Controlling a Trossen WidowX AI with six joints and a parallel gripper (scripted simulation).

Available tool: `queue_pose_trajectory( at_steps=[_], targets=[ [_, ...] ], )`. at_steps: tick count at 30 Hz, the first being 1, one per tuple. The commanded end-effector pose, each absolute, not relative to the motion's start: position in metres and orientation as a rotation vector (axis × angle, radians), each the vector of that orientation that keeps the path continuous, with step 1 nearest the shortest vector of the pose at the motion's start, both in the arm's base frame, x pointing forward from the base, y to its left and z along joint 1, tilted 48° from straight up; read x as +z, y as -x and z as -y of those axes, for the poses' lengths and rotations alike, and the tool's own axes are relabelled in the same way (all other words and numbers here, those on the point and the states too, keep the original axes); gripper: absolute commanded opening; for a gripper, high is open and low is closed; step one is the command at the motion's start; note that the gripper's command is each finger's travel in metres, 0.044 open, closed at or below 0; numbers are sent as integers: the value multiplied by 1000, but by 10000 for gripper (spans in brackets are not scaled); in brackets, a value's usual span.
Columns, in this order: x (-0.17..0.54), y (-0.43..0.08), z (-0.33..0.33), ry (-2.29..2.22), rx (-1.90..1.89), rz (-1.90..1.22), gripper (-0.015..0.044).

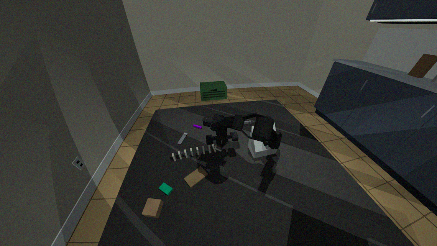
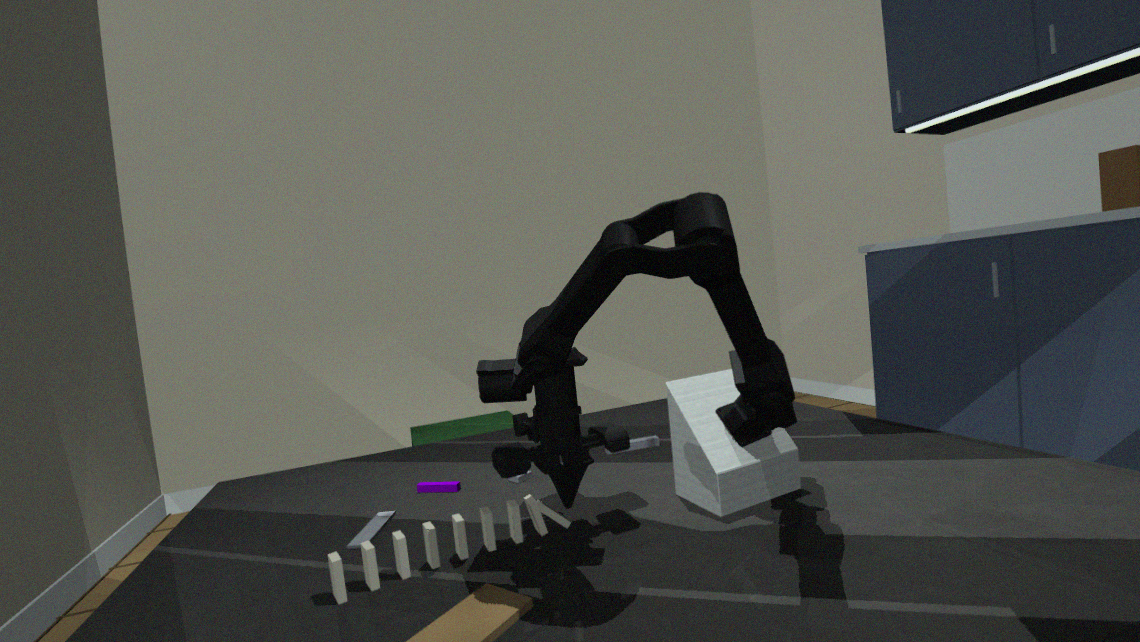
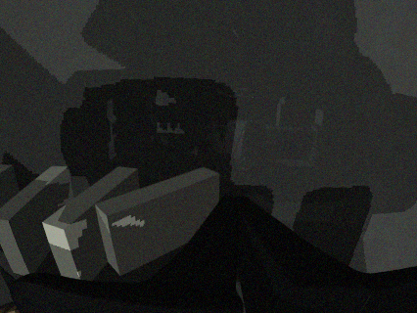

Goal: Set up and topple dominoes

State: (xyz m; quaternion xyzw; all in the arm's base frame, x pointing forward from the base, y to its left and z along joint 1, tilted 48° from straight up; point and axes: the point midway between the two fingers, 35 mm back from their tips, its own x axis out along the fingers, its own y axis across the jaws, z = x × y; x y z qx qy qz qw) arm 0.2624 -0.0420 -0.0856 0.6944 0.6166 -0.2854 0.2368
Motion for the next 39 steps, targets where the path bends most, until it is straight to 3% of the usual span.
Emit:
queue_pose_trajectory(
  at_steps=[1,8,39],
  targets=[
    [-75,-269,72,-1921,-863,-1617,0],
    [-44,-283,83,-1904,-728,-1698,0],
    [-44,-283,83,-1904,-728,-1698,0]
  ],
)
